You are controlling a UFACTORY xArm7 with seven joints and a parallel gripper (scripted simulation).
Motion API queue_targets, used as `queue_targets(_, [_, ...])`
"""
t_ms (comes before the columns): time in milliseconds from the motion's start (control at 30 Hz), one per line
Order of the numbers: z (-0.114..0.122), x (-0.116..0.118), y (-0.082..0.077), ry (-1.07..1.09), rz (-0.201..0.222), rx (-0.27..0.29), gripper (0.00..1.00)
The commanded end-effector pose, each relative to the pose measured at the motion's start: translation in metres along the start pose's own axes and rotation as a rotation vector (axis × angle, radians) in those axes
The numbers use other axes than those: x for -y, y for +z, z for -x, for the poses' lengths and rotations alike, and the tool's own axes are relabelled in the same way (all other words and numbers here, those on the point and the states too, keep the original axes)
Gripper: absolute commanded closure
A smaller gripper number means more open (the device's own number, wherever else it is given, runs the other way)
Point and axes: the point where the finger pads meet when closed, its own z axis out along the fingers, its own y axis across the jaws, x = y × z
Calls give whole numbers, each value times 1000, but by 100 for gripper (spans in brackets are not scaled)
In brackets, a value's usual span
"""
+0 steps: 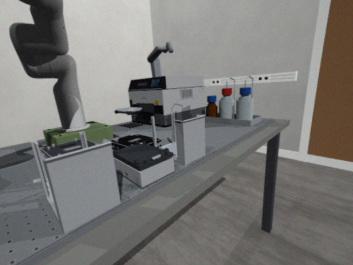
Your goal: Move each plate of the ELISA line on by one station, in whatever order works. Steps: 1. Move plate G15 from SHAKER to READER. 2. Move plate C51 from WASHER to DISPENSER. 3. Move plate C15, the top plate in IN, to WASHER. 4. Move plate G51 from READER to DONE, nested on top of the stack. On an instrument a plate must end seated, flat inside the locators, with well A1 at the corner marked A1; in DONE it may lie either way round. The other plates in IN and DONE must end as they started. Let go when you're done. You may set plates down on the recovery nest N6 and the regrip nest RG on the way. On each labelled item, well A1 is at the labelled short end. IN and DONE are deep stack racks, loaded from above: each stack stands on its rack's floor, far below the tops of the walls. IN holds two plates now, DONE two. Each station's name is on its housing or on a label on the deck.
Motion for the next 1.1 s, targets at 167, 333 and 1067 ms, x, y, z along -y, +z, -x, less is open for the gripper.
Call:
queue_targets(167, [1, -1, 0, 0, 3, 4, 100])
queue_targets(333, [1, -1, 0, 0, 3, 4, 100])
queue_targets(1067, [1, -1, 0, 0, 3, 4, 0])
